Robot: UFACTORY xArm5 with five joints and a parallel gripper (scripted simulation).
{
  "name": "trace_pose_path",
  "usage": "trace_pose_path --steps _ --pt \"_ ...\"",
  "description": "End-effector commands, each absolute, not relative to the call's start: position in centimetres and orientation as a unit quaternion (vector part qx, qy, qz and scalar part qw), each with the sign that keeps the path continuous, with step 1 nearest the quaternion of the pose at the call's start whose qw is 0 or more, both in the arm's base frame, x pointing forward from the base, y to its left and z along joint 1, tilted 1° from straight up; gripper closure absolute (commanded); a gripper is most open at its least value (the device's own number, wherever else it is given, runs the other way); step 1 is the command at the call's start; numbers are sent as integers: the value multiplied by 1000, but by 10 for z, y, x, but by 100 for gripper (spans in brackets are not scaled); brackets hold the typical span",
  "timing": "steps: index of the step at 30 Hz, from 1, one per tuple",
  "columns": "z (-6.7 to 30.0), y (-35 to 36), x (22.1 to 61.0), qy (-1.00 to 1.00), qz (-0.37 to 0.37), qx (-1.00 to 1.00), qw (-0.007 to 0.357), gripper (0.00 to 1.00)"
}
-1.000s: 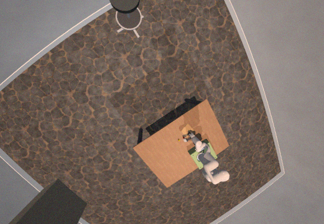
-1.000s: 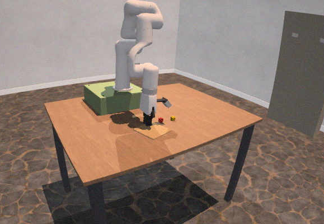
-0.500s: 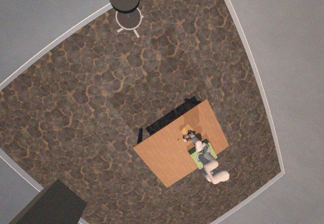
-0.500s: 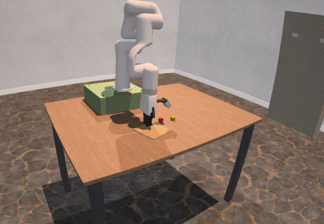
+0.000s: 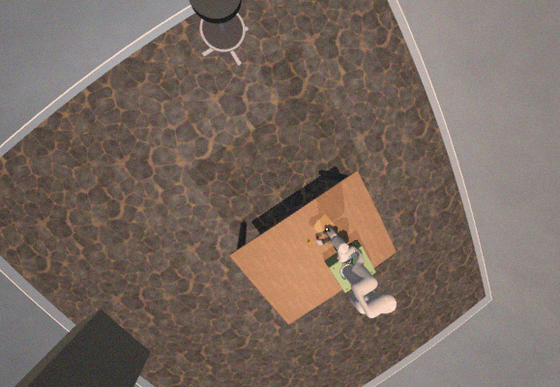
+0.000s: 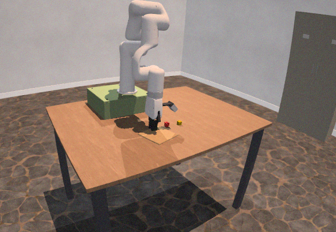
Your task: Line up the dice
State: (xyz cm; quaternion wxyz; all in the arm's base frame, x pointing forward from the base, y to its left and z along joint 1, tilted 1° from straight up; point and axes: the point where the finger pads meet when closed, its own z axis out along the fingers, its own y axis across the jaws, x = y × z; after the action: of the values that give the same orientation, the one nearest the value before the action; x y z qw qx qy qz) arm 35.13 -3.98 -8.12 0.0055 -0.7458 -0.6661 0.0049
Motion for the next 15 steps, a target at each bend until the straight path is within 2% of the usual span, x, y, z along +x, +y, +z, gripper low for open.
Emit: trace_pose_path --steps 1,13,14,15 --pt "-81 -40 352 -666 4 -746 4 85" --pt "-81 -40 352 -666 4 -746 4 85" --pt "-81 -40 352 -666 4 -746 4 81" --pt "-81 -40 352 -666 4 -746 4 81"
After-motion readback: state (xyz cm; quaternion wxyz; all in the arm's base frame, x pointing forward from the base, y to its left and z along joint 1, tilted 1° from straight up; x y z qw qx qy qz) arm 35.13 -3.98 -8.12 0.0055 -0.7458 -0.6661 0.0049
